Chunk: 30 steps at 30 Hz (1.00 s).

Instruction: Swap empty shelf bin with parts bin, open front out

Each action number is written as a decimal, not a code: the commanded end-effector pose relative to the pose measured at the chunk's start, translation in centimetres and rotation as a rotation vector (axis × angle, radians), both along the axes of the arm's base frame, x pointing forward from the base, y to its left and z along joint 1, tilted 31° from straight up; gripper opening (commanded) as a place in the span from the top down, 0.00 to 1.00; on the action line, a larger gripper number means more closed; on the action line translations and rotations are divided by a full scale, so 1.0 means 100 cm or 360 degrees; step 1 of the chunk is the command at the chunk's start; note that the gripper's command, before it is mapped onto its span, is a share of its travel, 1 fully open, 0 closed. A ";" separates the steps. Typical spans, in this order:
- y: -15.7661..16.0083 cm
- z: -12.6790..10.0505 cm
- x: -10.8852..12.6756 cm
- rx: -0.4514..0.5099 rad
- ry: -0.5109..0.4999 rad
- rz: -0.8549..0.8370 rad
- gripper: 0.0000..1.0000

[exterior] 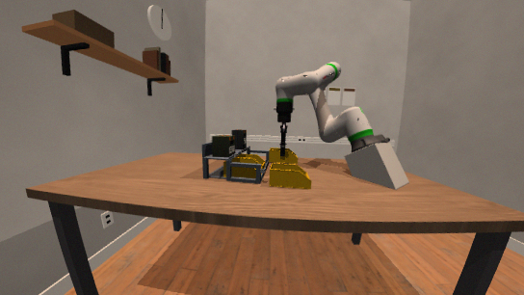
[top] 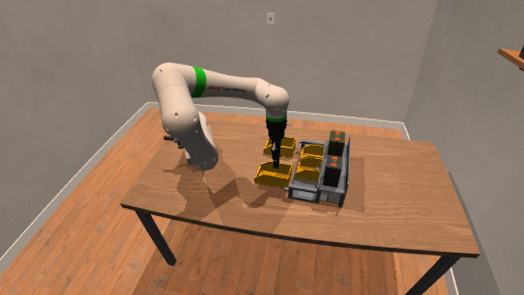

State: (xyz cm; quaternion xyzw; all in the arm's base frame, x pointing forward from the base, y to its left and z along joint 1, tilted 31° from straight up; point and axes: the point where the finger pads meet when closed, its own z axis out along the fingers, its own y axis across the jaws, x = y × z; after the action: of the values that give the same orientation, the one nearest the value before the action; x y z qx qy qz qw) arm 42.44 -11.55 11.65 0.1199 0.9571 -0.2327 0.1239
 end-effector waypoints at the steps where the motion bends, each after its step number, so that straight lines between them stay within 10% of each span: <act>1: 0.000 0.001 0.001 0.0000 0.0000 0.0000 0.90; 30: 0.004 0.016 0.012 0.0129 0.0399 -0.0192 0.90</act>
State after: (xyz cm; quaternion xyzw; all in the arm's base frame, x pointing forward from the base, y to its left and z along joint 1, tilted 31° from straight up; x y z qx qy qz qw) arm 43.54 -11.13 13.21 0.1522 0.9648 -0.2141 -0.0157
